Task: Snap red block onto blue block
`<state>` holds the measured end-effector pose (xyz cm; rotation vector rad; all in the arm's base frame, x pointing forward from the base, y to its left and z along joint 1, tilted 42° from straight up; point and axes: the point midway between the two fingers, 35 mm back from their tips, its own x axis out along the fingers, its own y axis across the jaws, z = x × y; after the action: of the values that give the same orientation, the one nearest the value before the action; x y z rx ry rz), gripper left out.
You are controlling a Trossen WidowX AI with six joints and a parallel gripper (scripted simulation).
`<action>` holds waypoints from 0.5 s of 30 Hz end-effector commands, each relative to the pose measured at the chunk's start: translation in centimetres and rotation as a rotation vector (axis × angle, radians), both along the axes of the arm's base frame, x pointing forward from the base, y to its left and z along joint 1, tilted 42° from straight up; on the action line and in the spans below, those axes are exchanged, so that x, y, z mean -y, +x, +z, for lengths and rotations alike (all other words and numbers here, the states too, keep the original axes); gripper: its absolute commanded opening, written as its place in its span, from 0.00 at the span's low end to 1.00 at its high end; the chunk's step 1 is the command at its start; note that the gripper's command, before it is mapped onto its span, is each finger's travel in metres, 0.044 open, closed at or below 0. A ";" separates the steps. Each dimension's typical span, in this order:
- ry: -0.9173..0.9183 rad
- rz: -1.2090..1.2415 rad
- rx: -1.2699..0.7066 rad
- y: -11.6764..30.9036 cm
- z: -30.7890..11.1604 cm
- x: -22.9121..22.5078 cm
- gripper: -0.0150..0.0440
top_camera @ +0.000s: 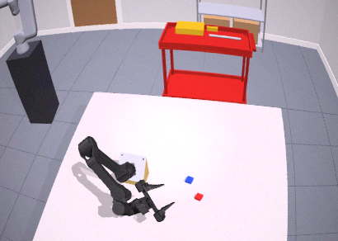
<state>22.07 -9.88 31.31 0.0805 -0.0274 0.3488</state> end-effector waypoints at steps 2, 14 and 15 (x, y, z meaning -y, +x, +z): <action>0.013 -0.006 -0.003 0.2 0.0 0.2 1.00; 0.600 -0.494 -0.595 12.9 -10.6 6.8 1.00; 0.606 -0.545 -0.671 13.5 -12.2 6.7 1.00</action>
<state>33.02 -16.57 24.46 0.6753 0.2752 -0.0653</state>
